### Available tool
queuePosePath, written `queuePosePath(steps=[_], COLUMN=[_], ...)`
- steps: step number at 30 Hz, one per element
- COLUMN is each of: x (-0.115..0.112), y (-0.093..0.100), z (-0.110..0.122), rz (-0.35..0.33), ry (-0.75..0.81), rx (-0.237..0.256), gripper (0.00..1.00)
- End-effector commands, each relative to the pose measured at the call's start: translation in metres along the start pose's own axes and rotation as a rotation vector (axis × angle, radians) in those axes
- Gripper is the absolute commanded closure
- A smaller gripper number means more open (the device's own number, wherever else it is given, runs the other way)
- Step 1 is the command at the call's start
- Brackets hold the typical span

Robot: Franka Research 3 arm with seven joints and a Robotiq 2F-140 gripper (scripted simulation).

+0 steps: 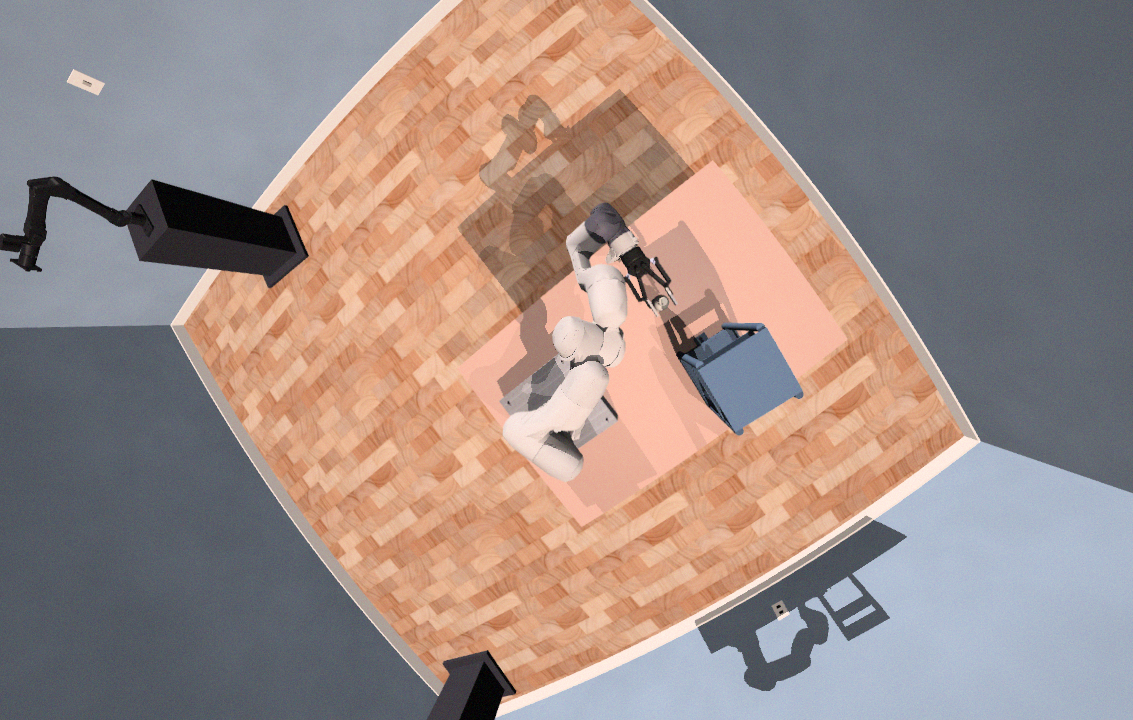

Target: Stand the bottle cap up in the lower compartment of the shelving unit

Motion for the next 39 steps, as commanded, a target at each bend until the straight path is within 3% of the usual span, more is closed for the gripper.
queuePosePath(steps=[1,17,39], x=[0.007,0.034,0.047], y=[0.001,0.001,0.001], z=[0.001,-0.002,-0.003], rz=[0.004,0.004,0.004], ry=[-0.013,-0.013,-0.013], rx=[-0.005,-0.005,-0.005], gripper=[0.56,0.56,0.56])
Point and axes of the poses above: the point where the finger pads meet when closed, its own y axis back along the fingers, its own z axis across the jaws, x = y × z, the point moved 3 cm from there along y, back along the fingers, and after that the axes turned 7 degrees about -y, right-handed, at the moved point
